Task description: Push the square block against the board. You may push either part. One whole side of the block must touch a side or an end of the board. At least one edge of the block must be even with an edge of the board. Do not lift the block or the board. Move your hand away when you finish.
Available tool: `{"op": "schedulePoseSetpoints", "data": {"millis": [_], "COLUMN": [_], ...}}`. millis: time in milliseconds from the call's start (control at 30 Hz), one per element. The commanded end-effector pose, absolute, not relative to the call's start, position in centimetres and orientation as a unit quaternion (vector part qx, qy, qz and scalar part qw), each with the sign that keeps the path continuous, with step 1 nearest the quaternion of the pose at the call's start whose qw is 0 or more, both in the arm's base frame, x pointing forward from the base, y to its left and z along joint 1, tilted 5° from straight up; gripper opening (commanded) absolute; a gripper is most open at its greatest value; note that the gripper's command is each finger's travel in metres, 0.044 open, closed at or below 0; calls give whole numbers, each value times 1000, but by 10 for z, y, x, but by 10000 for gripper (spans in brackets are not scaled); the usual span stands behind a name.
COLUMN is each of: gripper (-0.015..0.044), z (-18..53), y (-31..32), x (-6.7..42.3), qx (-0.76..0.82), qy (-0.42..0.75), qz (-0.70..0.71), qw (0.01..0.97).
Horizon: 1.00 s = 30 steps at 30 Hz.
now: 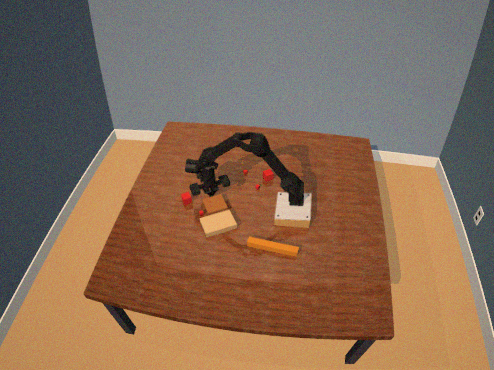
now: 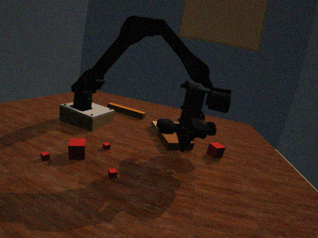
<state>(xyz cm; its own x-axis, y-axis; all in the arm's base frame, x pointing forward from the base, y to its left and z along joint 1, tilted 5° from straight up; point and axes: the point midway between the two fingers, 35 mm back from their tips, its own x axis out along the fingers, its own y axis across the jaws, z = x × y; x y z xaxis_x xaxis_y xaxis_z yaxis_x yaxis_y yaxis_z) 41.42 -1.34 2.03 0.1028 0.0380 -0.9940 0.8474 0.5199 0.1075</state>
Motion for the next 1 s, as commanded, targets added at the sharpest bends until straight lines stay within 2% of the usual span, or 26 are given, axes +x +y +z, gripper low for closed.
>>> {"op": "schedulePoseSetpoints", "data": {"millis": [0, 800, 967], "gripper": [0, 0, 0], "z": [21, 22, 73], "y": [-19, -52, -50], "x": [418, 438, 431], "qx": [376, 376, 376], "qy": [591, 590, 590], "qz": [-314, -314, -314], "qw": [641, 642, 642]}}
